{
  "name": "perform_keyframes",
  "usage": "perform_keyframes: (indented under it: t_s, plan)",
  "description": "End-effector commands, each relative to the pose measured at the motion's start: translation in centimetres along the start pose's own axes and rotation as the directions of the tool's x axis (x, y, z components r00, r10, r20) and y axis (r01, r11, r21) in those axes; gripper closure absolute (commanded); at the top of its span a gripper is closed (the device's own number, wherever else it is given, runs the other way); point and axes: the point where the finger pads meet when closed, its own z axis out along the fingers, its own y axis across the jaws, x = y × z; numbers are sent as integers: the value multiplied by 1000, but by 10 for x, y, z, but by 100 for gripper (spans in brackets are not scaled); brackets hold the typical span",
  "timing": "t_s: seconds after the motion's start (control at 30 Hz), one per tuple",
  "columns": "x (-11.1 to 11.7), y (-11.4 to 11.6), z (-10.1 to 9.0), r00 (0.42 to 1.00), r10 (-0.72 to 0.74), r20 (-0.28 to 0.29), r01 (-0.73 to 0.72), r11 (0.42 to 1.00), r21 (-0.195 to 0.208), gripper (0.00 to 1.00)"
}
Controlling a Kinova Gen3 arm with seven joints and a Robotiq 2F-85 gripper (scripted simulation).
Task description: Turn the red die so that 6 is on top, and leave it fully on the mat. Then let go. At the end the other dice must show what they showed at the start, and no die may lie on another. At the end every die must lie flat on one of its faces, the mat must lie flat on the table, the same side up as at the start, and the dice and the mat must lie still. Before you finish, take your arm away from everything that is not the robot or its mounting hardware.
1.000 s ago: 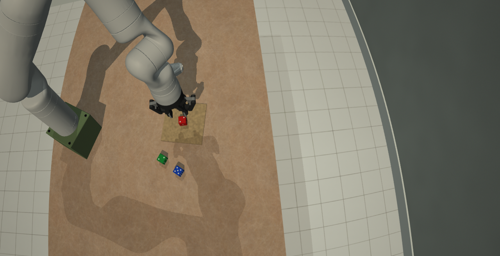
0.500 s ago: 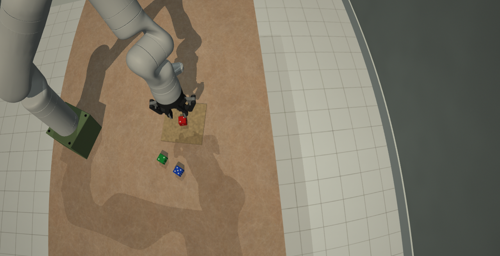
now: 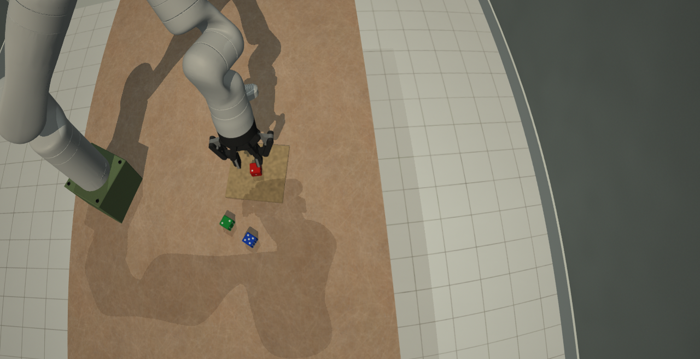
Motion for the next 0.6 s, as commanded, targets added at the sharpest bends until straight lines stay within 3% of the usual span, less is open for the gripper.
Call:
perform_keyframes:
  t_s: [0.0,0.27,0.57]
  plan:
    - [10,0,0,999,-27,28,27,1000,-1,59]
    - [11,3,-4,996,-26,83,28,1000,-15,59]
    - [11,3,-5,995,-26,93,28,999,-18,59]
